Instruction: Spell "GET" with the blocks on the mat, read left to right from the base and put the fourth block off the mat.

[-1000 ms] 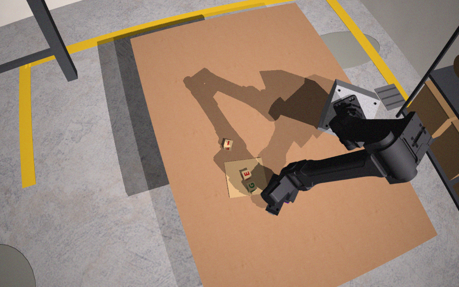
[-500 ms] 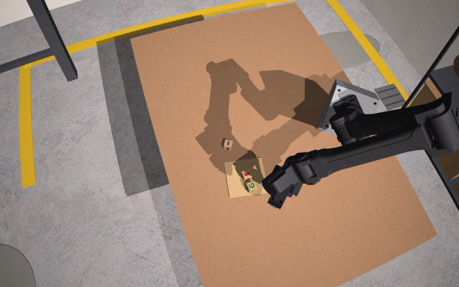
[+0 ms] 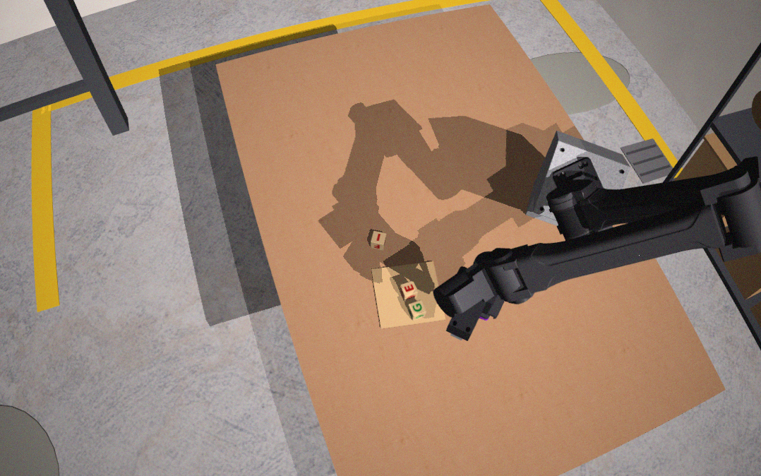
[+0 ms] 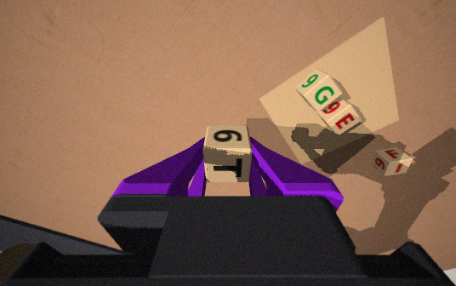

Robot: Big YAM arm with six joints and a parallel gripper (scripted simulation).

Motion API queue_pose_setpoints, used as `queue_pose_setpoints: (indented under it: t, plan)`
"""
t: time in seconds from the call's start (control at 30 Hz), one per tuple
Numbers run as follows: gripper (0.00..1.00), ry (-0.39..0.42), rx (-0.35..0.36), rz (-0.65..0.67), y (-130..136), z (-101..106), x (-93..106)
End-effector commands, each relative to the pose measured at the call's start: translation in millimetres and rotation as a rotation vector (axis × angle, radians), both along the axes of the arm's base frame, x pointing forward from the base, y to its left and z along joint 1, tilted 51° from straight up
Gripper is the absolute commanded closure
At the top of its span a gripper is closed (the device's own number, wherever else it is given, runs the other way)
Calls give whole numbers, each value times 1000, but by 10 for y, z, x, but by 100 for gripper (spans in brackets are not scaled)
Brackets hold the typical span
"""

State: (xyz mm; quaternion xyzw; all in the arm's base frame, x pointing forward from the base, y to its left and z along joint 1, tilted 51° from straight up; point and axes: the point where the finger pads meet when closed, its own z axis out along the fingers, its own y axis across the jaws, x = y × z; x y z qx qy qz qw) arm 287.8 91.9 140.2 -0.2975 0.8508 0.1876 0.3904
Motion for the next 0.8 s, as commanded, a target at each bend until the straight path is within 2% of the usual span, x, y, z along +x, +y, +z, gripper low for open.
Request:
queue_pose_setpoints:
  t: [0.0,0.13,0.27,0.43,0.53,0.6,0.77]
  plan:
    - [74,-23,-10,17,-1,114,52]
    - [74,-36,-30,25,-76,118,121]
    - [74,-90,-105,100,-243,71,267]
    - [74,-210,-246,258,-652,-62,555]
    - [74,-260,-296,309,-965,-176,718]
    - [74,-260,-296,309,-965,-176,718]
    - [74,-371,-392,417,-1416,-361,883]
